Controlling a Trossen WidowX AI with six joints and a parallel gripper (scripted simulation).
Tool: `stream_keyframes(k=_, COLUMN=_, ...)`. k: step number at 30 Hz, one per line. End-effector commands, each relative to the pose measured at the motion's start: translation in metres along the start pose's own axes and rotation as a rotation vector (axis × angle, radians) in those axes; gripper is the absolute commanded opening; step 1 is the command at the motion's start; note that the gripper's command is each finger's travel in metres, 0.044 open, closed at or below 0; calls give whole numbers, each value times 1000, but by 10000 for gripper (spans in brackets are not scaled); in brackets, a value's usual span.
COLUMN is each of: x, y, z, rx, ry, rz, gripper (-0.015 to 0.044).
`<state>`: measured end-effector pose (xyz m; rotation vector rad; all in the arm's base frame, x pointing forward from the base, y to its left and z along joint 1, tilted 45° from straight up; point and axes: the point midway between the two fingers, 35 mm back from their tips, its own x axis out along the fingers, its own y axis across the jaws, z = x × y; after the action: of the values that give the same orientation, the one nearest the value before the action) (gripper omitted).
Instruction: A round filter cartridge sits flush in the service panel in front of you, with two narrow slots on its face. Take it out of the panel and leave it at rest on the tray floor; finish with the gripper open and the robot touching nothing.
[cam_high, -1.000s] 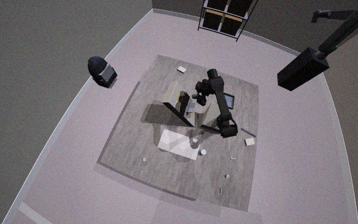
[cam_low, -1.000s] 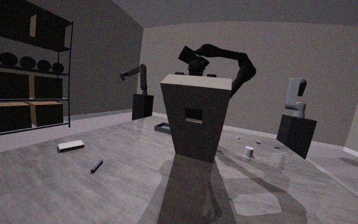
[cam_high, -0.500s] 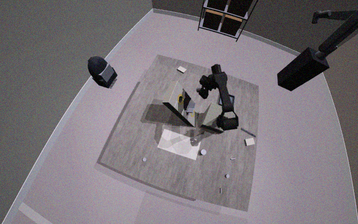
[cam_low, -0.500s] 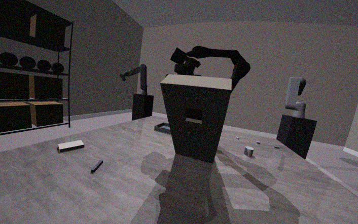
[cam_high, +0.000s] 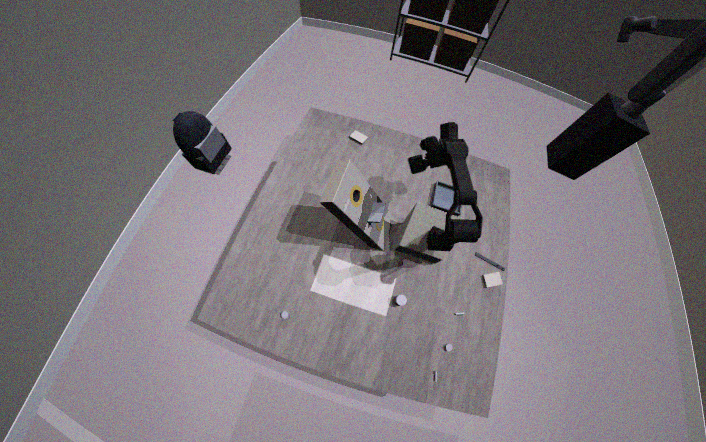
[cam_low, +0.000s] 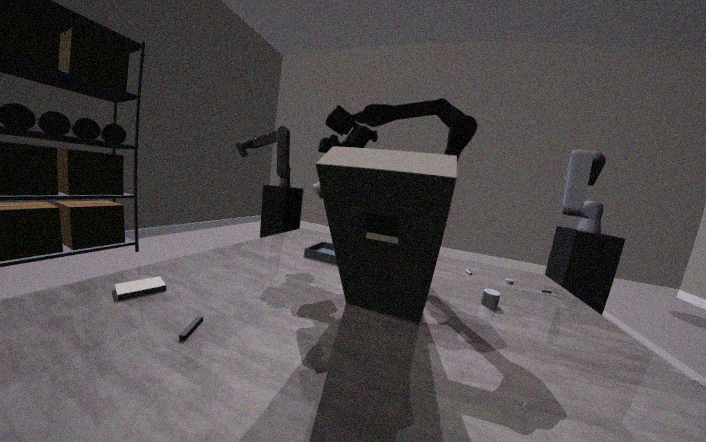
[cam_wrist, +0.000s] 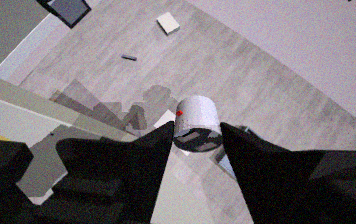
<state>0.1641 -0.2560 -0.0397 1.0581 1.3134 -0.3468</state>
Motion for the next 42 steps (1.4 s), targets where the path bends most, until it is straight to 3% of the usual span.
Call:
stream_keyframes(k=1, x=6, y=-35, z=-3, rx=176, ry=-15, rz=-86, gripper=0)
stream_keyframes(k=15, x=18, y=-67, z=-17, rx=322, ry=-38, rz=-110, gripper=0)
stream_keyframes(k=30, x=63, y=-162, z=-100, rx=622, ry=-37, rz=-324, gripper=0)
stream_keyframes(k=38, x=83, y=-190, z=-154, rx=777, ry=-12, rz=-437, gripper=0)
stream_keyframes(k=42, x=84, y=-191, z=-159, rx=790, ry=-9, rz=-446, gripper=0)
